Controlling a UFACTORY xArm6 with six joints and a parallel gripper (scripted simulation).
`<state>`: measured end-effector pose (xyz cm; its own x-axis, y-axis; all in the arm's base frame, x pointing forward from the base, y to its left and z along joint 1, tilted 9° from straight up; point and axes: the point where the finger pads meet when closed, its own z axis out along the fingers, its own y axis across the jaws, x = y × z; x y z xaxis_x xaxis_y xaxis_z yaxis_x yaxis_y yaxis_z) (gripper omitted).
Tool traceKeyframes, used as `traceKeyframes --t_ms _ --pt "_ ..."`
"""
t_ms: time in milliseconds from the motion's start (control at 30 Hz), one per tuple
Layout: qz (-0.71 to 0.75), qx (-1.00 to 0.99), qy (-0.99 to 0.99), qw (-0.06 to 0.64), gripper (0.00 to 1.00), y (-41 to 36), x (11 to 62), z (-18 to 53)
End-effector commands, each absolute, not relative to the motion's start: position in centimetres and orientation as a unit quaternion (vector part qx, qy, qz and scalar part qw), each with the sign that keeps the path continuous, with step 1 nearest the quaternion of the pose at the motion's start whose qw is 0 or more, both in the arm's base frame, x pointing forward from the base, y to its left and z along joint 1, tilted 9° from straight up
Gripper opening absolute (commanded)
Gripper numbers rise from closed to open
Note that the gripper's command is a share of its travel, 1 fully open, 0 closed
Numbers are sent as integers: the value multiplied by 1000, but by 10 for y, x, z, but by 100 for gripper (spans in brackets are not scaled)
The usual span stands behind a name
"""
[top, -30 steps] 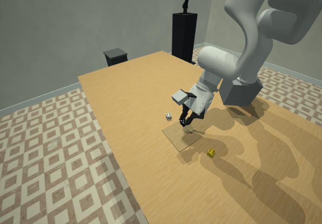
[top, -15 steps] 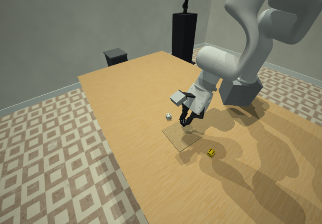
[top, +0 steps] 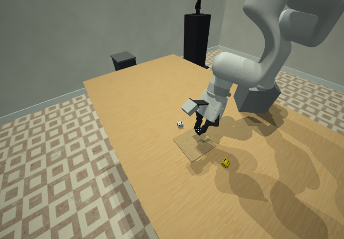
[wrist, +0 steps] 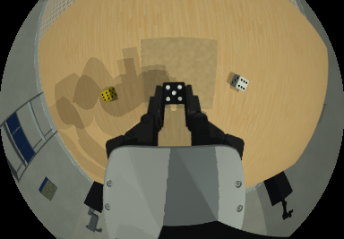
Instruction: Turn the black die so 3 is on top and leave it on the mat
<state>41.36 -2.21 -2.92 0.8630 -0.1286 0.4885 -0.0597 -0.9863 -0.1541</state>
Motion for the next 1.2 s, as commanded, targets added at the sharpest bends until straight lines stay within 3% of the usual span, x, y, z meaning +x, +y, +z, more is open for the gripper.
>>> traceKeyframes --t_ms 0,1167 --pt "-234 -968 47 79 21 -22 413 -29" --pt "-184 -980 48 52 21 -30 430 -21"
